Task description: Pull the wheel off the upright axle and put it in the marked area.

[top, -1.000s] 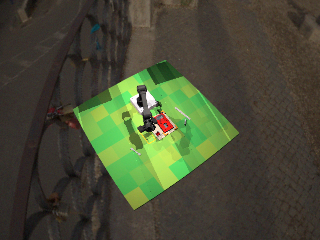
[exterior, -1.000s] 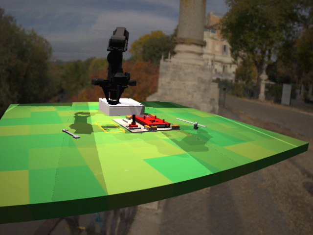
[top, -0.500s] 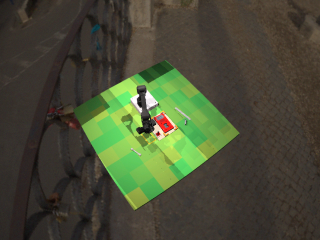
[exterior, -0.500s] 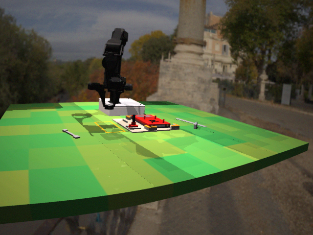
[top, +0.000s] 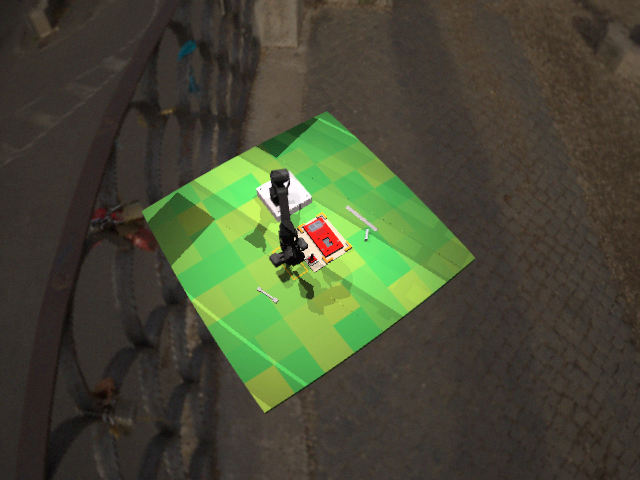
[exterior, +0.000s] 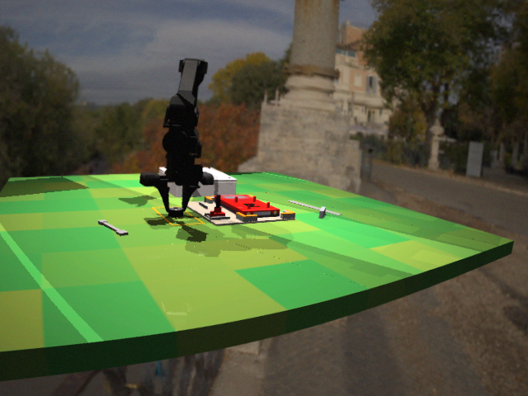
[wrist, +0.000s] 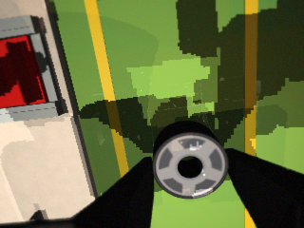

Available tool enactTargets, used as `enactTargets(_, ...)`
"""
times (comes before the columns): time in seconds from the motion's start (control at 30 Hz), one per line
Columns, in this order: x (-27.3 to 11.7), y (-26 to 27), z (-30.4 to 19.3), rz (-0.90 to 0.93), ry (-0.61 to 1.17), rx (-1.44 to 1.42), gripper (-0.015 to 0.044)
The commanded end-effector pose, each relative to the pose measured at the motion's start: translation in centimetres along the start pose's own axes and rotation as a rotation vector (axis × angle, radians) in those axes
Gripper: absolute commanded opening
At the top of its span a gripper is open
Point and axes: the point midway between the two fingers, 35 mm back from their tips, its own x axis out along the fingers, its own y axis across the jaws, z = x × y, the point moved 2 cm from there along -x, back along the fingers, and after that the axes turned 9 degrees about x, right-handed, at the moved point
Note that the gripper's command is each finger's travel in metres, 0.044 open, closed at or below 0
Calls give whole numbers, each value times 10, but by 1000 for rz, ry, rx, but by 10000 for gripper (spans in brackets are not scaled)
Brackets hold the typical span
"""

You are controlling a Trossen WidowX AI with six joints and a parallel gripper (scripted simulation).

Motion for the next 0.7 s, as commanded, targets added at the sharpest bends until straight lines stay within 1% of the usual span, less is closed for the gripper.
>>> enactTargets(0.0, 0, 0, 0, 0, 0, 0, 53)
enactTargets(0.3, -3, 0, 0, 0, 0, 0, 289)
enactTargets(0.33, -8, 0, 1, 0, -1, 0, 300)
enactTargets(0.5, -54, 0, 0, 2, -5, 2, 300)
enactTargets(0.6, -60, 0, 0, 3, -6, 3, 300)
enactTargets(0.63, -52, 0, -1, -1, -3, 6, 326)
enactTargets(0.67, -56, 1, -6, -1, -3, 6, 352)
